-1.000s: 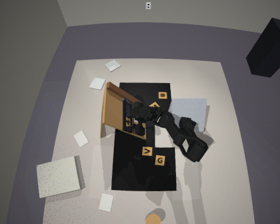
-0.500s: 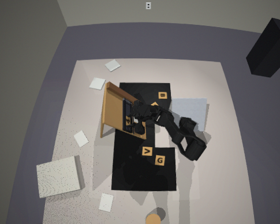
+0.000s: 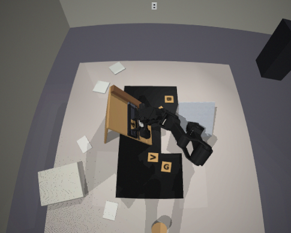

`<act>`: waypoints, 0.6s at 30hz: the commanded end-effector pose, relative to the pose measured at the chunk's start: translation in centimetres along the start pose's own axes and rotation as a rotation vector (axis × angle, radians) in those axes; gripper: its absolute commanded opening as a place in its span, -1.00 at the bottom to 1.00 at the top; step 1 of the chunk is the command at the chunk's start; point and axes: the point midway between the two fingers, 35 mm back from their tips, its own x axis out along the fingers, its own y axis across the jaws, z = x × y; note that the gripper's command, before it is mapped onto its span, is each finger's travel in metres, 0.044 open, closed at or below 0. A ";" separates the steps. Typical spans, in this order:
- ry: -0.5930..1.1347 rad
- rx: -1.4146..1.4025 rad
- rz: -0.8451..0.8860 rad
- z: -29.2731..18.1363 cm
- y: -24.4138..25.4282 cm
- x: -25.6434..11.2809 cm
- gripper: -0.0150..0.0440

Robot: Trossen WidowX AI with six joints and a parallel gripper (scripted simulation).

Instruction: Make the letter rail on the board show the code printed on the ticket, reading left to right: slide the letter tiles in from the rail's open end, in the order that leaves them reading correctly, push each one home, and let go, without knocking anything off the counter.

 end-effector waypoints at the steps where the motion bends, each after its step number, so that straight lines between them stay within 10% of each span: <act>1: 0.000 -0.005 0.003 0.0 -0.2 0.0 -0.49; 18: 0.000 -0.005 0.003 0.0 -1.0 0.0 -0.49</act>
